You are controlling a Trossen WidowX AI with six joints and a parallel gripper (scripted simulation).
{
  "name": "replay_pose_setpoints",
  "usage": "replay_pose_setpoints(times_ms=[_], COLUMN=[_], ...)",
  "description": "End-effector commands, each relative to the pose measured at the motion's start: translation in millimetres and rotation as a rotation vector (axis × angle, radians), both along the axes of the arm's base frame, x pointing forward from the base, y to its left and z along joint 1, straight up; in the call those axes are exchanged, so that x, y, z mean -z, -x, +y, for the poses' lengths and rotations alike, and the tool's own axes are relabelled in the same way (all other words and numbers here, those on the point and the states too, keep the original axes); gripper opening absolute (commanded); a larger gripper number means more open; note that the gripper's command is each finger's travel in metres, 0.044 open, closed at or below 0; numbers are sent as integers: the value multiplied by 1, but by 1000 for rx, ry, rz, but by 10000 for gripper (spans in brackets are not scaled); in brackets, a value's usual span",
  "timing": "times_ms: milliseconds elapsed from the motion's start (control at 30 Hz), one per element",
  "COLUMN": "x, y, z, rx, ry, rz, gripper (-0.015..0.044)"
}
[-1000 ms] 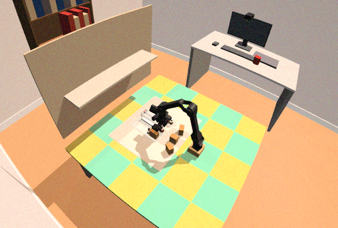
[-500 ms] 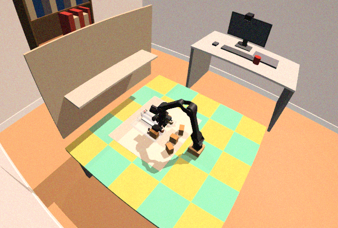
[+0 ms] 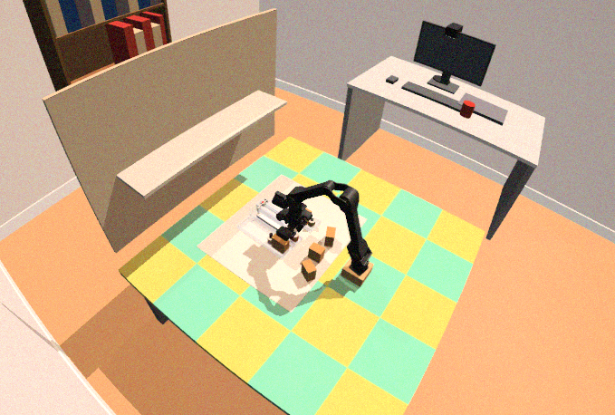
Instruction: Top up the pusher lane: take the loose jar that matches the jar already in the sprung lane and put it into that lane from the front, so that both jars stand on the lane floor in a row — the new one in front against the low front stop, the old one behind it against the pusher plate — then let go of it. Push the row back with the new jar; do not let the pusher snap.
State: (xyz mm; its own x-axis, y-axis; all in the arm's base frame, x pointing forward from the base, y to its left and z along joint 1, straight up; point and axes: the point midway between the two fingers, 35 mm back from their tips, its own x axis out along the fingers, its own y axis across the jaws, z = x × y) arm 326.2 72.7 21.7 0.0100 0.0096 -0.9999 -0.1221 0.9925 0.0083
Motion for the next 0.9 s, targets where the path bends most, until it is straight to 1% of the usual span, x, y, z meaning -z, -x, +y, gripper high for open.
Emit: replay_pose_setpoints(times_ms=[0,867], x=[0,0], y=[-3,2], z=[1,0], rx=[-3,-3], ry=[-4,-4], rz=[-16,-16], gripper=[0,0])
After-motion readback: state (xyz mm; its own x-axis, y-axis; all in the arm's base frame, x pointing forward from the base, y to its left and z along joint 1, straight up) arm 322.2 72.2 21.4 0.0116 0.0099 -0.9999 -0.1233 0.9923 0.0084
